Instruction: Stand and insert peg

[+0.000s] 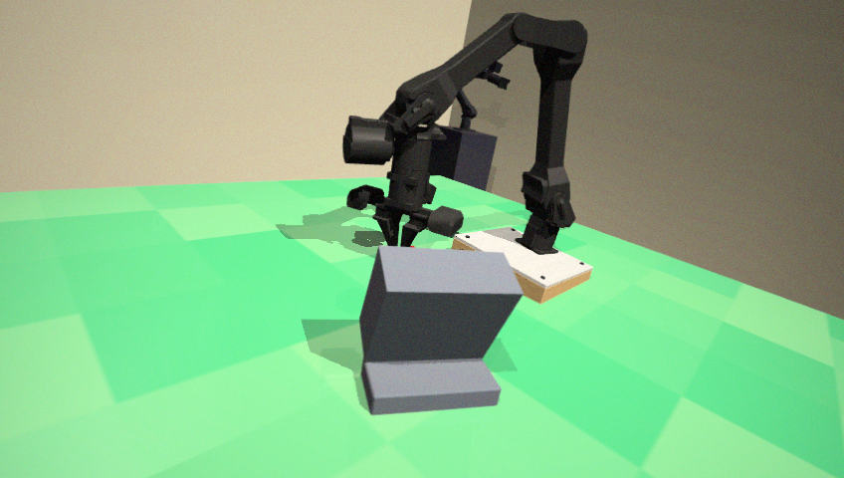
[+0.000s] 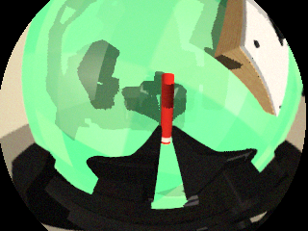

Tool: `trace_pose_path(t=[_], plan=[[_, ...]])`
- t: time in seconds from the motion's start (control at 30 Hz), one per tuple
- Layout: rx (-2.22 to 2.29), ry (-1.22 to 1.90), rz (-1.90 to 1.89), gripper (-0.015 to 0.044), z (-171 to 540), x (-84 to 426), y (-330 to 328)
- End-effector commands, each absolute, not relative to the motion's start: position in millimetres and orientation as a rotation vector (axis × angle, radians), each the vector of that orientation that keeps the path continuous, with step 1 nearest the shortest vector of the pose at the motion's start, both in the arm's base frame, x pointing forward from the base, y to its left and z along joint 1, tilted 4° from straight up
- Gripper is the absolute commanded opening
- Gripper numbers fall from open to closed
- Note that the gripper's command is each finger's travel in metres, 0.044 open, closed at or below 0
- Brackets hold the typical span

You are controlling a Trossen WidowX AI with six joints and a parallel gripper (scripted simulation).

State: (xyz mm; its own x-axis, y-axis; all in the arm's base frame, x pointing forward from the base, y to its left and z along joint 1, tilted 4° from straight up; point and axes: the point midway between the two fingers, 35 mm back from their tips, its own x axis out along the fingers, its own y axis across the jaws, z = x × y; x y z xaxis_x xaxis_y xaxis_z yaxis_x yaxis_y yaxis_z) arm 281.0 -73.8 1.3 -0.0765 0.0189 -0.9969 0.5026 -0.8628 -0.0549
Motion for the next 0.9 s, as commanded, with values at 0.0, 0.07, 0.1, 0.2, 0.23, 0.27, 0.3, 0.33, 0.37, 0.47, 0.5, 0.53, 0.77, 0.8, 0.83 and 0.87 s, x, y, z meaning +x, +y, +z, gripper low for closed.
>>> trace_pose_path(t=[0.0,0.07,0.1,0.2,0.23,0.27,0.3,0.33,0.37,0.47,0.5,0.53,0.77,0.8,0.83,0.87], plan=[[1.905,0.581,-1.975,0.0051,3.0,279.3,-73.9],[1.924,0.586,-1.961,0.0051,4.1,278.6,-74.4],[1.933,0.588,-1.953,0.0051,4.6,278.3,-74.7],[1.961,0.595,-1.931,0.0051,6.2,277.3,-75.5],[1.970,0.597,-1.923,0.0051,6.7,276.9,-75.7],[1.979,0.600,-1.916,0.0051,7.2,276.6,-76.0],[1.988,0.602,-1.908,0.0051,7.7,276.2,-76.3],[1.997,0.604,-1.901,0.0051,8.2,275.8,-76.5],[2.007,0.606,-1.893,0.0051,8.7,275.5,-76.8],[2.034,0.613,-1.870,0.0051,10.1,274.3,-77.6],[2.043,0.615,-1.862,0.0051,10.6,273.9,-77.9],[2.052,0.618,-1.854,0.0051,11.1,273.5,-78.2],[2.114,0.633,-1.798,0.0051,14.3,270.7,-80.2],[2.123,0.635,-1.790,0.0051,14.7,270.3,-80.5],[2.131,0.637,-1.782,0.0051,15.2,269.8,-80.8],[2.140,0.639,-1.774,0.0051,15.6,269.4,-81.1]])
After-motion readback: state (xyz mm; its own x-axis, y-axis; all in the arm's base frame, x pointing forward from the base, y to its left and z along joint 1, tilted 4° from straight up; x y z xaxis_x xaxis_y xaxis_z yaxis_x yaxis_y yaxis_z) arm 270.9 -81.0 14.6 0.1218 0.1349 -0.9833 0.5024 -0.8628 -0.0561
